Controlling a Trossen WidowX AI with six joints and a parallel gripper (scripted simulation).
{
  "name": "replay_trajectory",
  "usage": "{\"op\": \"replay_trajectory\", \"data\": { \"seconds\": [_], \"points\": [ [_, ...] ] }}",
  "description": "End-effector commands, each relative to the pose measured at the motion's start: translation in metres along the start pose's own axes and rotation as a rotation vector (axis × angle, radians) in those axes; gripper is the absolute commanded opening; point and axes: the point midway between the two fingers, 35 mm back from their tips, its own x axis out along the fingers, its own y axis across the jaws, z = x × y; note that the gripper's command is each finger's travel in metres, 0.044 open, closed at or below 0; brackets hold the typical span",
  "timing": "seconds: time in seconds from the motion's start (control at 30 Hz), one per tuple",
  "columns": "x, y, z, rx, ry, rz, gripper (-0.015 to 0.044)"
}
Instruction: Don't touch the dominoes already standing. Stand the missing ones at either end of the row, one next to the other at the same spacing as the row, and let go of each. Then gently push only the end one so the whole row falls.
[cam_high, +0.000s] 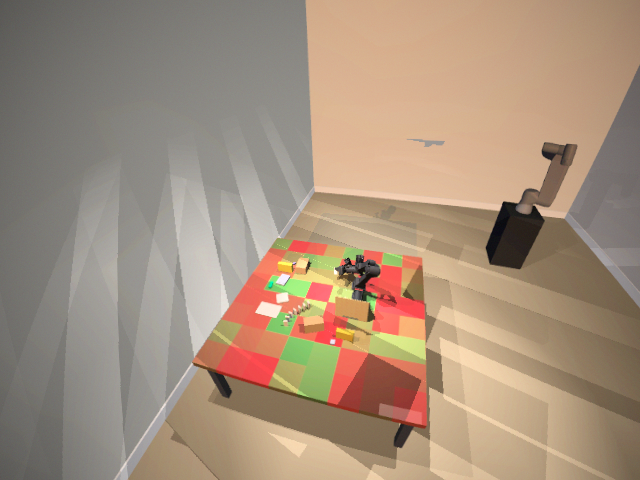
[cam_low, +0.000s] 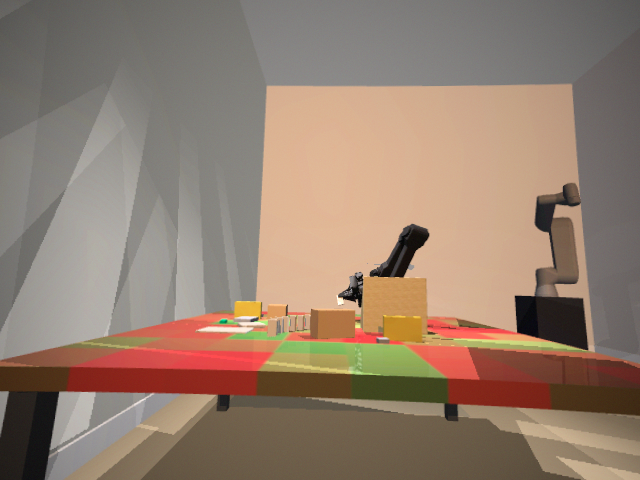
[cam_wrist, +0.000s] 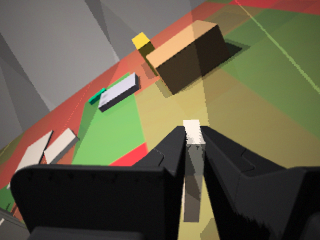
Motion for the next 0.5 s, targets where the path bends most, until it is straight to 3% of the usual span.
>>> {"op": "replay_trajectory", "data": {
  "seconds": [0.0,0.47],
  "points": [
    [-0.005,0.003,-0.001,-0.085,-0.044,0.004,0.0022],
    [-0.023,0.016,-0.007,-0.439,-0.155,0.013,0.0022]
  ]
}}
